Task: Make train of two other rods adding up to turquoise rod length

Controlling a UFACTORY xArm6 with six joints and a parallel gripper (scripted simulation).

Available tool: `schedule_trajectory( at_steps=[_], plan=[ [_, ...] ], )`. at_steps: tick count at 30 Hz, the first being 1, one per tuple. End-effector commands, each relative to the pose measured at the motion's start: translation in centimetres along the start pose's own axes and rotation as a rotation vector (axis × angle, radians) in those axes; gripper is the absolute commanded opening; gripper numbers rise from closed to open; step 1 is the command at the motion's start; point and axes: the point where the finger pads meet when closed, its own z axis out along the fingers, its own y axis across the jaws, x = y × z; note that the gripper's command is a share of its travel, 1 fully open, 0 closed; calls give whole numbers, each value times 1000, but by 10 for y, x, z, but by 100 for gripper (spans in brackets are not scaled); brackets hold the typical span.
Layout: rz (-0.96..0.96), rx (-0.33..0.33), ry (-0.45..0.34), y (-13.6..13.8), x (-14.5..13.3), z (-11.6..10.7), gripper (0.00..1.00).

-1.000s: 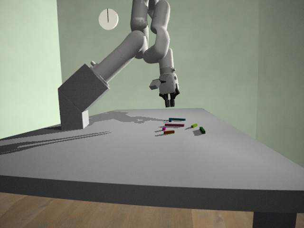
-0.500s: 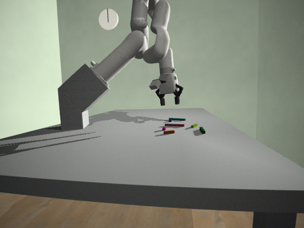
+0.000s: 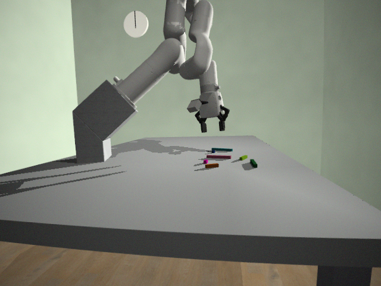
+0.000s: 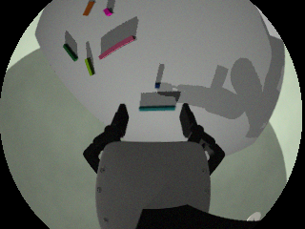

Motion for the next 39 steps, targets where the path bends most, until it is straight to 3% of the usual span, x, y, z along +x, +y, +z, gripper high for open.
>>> schedule_trajectory(
  at_steps=[1,28,39],
  plan=[
    [1,-85,-6,-2,0,-13,100],
    [-2,-85,-6,-2,0,-13,100],
    [-140,-91,-8,-7,5,-10,100]
  ],
)
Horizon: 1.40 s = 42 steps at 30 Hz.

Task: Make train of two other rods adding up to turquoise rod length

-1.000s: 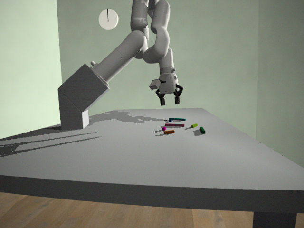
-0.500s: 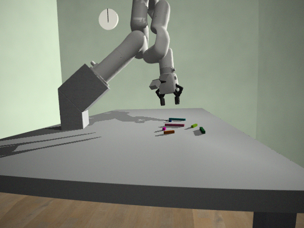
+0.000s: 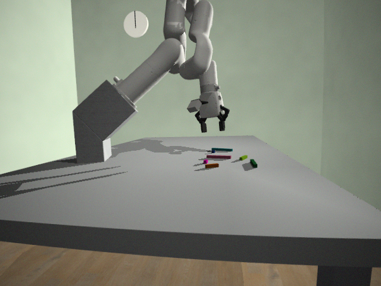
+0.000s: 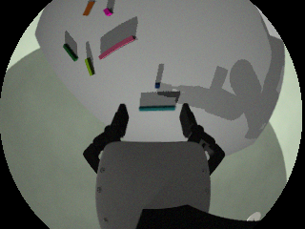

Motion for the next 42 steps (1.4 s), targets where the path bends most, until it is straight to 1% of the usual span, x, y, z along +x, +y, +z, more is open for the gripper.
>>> schedule_trajectory(
  at_steps=[1,35,36,37,42],
  plan=[
    [-140,-91,-8,-7,5,-10,100],
    [-140,-91,-8,-7,5,-10,100],
    [-208,-94,-9,-10,7,-8,100],
    [-232,-95,-10,-11,8,-8,100],
    [-252,-95,-11,-12,9,-8,100]
  ],
)
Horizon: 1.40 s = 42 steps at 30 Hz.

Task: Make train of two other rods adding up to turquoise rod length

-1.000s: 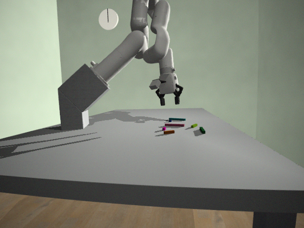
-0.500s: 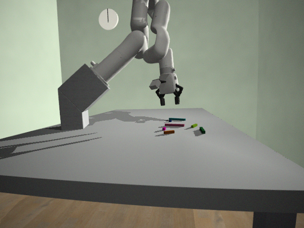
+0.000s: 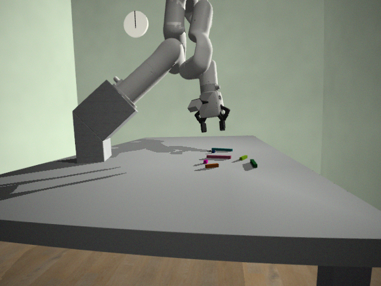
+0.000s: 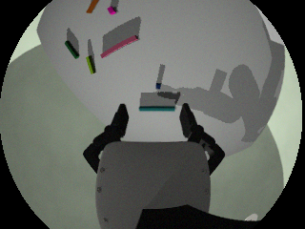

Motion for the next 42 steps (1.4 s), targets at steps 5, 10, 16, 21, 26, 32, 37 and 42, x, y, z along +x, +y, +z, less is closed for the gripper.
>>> schedule_trajectory(
  at_steps=[5,10,16,21,26,32,37,42],
  plan=[
    [-289,-103,-18,-13,11,-5,100],
    [-386,-106,-22,-17,15,-3,100],
    [-512,-108,-28,-23,20,-1,100],
    [-619,-110,-34,-27,25,1,100],
    [-730,-110,-40,-32,30,3,100],
    [-864,-109,-48,-38,36,5,100],
    [-985,-107,-56,-43,43,7,100],
    [-1084,-105,-62,-48,48,9,100]
  ],
)
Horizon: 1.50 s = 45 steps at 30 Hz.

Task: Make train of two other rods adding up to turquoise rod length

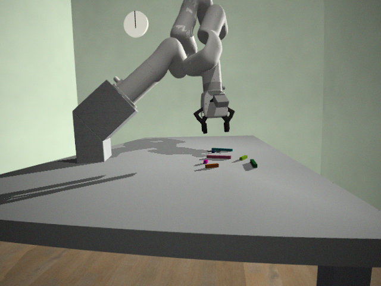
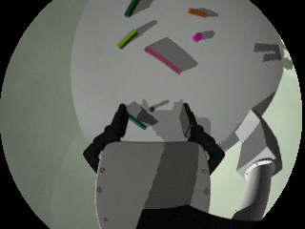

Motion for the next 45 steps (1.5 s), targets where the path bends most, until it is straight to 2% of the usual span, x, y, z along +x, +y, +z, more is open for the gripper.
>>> schedule_trajectory(
  at_steps=[1,13,16,20,27,38,39,45],
  plan=[
    [-216,-35,-124,1,14,4,100],
    [-521,-10,-125,6,36,10,100],
    [-522,-10,-125,6,36,10,100],
    [-709,7,-121,11,50,12,100],
    [-888,23,-114,15,63,15,100],
    [-951,28,-110,17,68,15,100],
    [-951,28,-110,17,68,15,24],
    [-951,28,-110,17,68,15,24]
  ],
)
